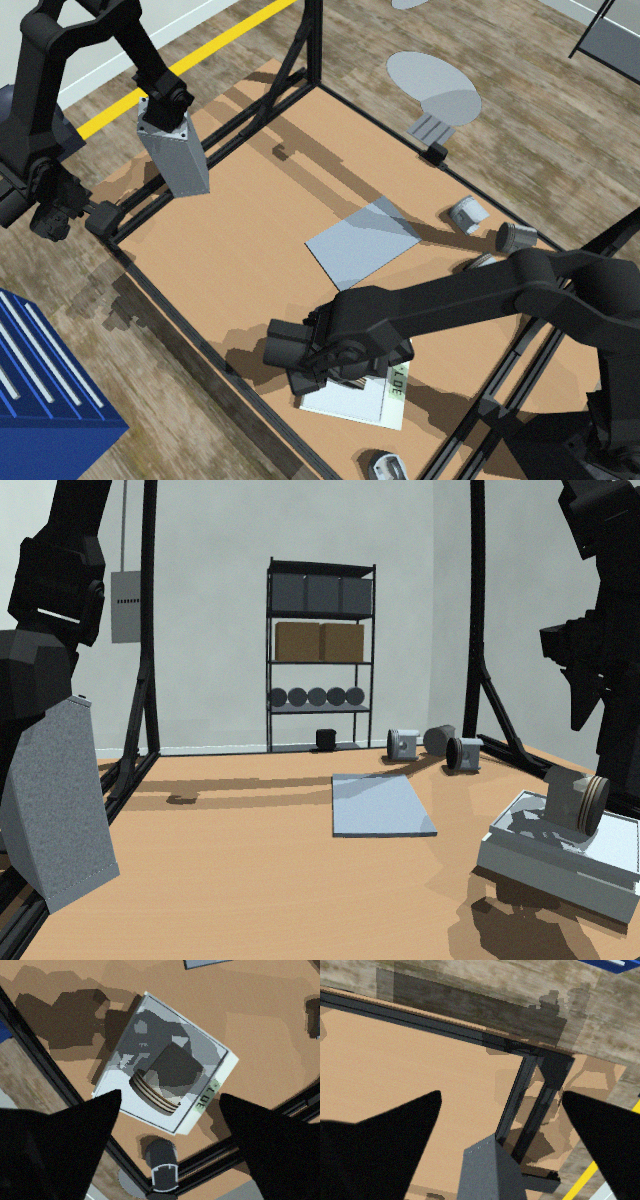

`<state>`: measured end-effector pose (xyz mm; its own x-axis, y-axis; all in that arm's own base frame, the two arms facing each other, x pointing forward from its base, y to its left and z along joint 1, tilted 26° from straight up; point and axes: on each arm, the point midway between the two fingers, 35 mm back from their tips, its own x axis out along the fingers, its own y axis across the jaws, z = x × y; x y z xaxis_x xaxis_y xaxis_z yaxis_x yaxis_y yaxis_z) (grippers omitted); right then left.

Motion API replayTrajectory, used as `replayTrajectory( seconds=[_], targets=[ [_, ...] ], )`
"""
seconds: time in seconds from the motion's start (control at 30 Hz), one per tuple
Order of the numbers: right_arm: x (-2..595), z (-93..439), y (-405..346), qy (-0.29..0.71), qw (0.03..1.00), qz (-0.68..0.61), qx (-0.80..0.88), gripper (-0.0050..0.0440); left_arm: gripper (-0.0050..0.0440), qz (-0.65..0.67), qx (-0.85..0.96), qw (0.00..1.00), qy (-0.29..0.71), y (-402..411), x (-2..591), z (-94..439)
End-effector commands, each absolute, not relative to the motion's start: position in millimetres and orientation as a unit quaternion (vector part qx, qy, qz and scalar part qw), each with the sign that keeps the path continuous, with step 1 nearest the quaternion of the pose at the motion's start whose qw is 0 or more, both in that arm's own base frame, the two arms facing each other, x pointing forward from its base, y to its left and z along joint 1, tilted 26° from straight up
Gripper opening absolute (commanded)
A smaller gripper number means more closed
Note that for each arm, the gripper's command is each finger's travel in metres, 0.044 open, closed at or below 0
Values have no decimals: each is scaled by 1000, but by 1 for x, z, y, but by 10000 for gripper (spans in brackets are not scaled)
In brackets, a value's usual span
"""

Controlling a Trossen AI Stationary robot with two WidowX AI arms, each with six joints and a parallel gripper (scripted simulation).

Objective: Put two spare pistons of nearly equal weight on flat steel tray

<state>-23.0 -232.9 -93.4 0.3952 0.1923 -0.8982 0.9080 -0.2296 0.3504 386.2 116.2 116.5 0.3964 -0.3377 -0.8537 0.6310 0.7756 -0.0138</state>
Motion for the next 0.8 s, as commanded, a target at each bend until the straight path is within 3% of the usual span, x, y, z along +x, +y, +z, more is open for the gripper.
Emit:
replayTrajectory(
  seconds=[0.0, 0.77],
  targets=[
    [-23, -93, -233, 400, 475, -376, 688, 440, 378, -326, 190, 809, 450, 117, 387, 113],
    [-23, -93, -233, 400, 475, -376, 688, 440, 378, -471, 371, 721, 348, 117, 388, 112]
  ],
)
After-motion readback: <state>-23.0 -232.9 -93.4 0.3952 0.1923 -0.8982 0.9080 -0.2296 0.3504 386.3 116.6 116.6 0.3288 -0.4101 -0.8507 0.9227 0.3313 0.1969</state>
